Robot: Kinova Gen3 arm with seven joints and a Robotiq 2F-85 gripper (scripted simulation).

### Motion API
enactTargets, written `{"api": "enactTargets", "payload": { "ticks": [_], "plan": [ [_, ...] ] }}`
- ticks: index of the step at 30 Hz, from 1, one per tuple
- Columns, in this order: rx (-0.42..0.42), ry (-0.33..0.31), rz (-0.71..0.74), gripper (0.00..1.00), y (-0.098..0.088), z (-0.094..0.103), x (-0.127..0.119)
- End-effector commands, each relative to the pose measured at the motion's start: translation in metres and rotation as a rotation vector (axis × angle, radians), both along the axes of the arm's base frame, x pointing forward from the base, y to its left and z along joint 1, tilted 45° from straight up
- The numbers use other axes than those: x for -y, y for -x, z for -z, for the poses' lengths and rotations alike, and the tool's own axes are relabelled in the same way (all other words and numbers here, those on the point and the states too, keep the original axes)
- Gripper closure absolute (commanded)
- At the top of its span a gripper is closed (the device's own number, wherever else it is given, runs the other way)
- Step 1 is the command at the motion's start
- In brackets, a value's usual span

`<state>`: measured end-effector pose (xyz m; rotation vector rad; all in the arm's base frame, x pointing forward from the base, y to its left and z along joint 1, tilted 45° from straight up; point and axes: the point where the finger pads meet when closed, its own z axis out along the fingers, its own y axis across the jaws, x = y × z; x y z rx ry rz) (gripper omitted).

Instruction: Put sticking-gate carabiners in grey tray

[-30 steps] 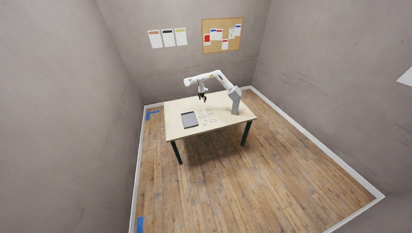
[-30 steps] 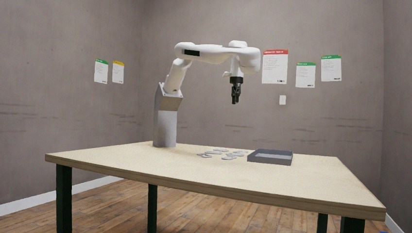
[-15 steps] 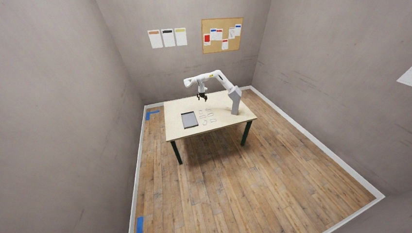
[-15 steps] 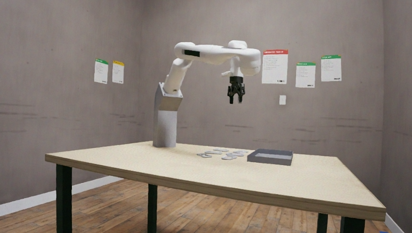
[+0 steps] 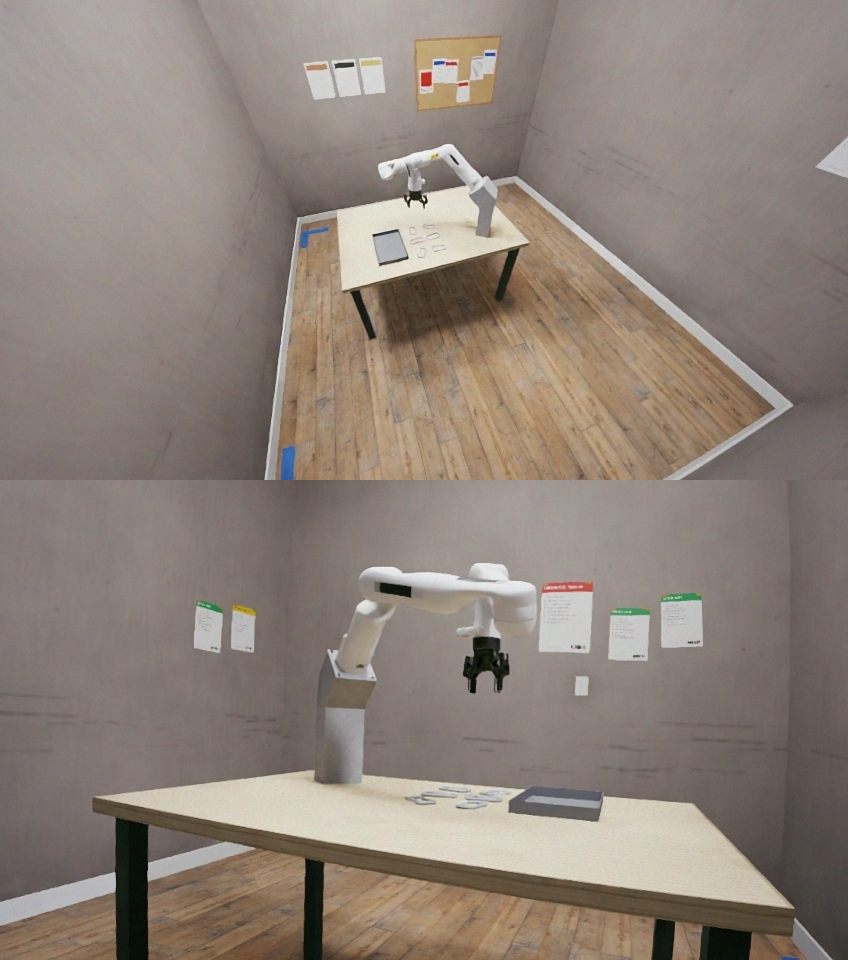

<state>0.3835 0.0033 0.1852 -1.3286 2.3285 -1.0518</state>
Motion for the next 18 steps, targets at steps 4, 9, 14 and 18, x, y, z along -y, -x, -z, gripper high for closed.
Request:
{"api": "enactTargets", "payload": {
  "ticks": [4,9,14,18],
  "plan": [
    [0.001,0.0,0.0,0.0,-0.036,0.047,-0.008],
    [0.001,0.0,0.0,0.0,-0.036,0.047,-0.008],
    [0.001,0.0,0.0,0.0,-0.036,0.047,-0.008],
    [0.001,0.0,0.0,0.0,-0.036,0.047,-0.008]
  ]
}}
